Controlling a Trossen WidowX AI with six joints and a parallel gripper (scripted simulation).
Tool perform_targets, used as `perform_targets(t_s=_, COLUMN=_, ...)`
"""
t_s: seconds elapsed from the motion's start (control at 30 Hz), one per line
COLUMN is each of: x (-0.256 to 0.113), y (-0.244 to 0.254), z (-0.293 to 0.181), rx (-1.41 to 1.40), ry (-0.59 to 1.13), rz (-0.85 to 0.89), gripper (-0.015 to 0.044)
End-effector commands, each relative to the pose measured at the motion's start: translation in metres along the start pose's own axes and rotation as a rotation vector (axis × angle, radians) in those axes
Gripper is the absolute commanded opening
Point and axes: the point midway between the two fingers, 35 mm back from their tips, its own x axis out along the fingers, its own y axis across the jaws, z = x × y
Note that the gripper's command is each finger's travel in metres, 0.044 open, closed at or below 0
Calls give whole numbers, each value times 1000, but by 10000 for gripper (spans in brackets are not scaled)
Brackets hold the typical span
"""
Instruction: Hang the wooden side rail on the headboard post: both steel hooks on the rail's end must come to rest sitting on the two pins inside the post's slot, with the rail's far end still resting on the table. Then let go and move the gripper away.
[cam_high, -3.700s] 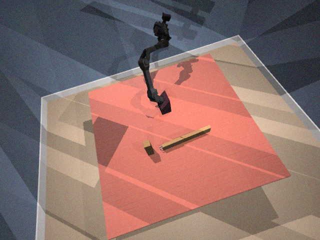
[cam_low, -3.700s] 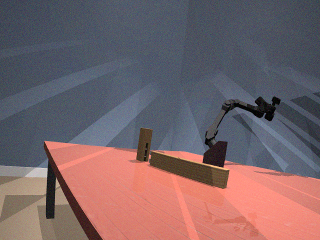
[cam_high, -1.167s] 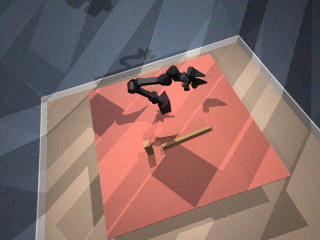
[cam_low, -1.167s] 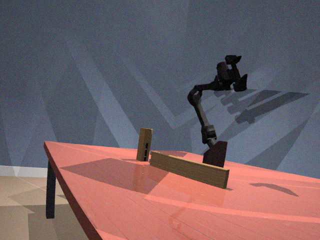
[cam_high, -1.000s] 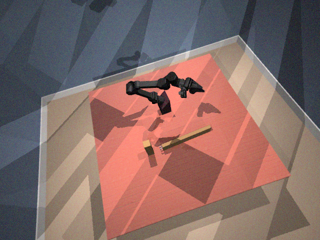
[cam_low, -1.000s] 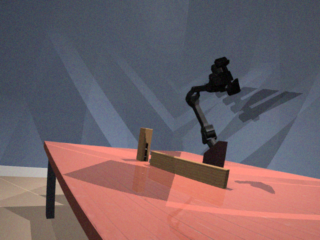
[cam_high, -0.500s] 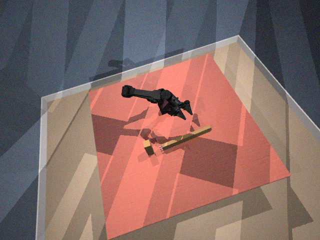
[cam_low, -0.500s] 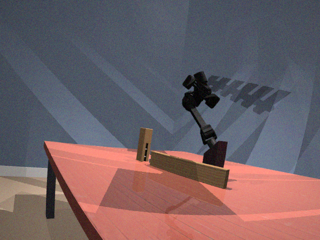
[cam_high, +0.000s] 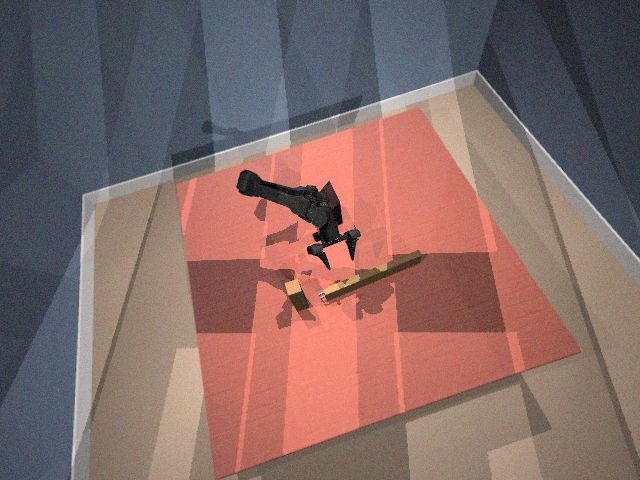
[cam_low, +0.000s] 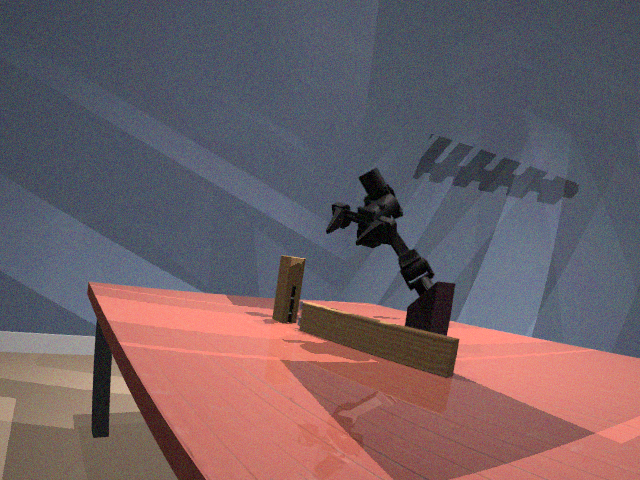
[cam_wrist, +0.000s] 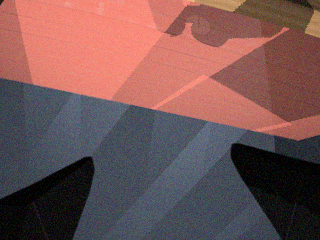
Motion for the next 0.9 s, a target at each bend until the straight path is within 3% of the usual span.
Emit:
perform_targets(t_s=0.0, x=7, y=25, z=41, rx=166, ry=-122, rz=100, gripper=440)
perform_targets(t_s=0.37, x=3, y=76, z=138, rx=562, ry=-354, rz=413, gripper=440)
perform_targets(t_s=0.87, x=3, y=76, z=139, rx=568, ry=-357, rz=419, gripper=440)
